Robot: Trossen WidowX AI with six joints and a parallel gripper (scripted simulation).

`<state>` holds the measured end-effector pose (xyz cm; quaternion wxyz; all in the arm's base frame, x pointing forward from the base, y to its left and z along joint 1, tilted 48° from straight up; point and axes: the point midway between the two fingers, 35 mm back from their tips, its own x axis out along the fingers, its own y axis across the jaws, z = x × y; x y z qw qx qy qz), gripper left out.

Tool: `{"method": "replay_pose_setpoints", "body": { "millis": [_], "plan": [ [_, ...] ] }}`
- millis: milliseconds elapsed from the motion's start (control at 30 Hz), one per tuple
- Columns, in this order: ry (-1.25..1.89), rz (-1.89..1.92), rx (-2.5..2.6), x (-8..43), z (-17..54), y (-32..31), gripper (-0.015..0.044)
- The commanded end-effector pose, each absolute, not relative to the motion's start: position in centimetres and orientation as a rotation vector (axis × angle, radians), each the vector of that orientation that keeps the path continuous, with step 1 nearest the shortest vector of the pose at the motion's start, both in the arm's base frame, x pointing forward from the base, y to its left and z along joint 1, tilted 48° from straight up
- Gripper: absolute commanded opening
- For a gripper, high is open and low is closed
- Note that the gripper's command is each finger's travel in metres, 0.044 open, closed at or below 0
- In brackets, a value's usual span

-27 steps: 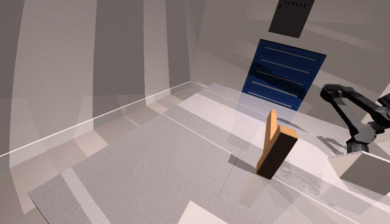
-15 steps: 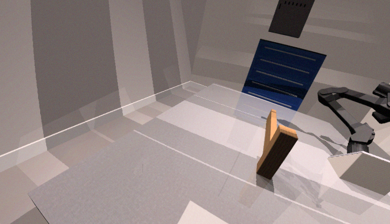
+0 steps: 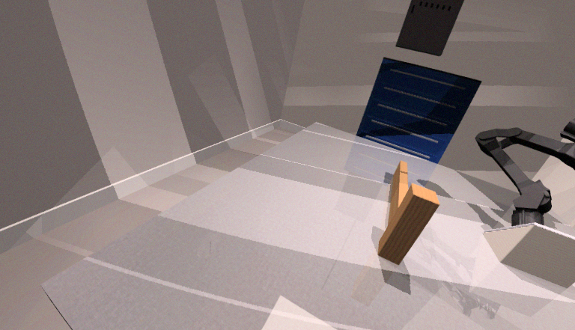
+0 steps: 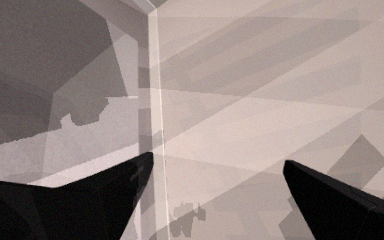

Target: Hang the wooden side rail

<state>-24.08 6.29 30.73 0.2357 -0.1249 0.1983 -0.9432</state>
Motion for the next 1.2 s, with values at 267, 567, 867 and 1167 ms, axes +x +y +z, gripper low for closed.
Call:
{"method": "replay_pose_setpoints", "body": {
  "millis": [267,567,867,1167],
  "plan": [
    [0.499,-3.110,-0.387,-23.3,28.1,18.1,0.0440],
    [0.471,-3.509,-0.365,-19.1,24.9,26.2,0.0440],
    [0.399,-3.873,-0.289,-12.9,21.4,31.9,0.0440],
    [0.341,-4.282,-0.097,-4.4,16.8,35.7,0.0440]
  ]
}}
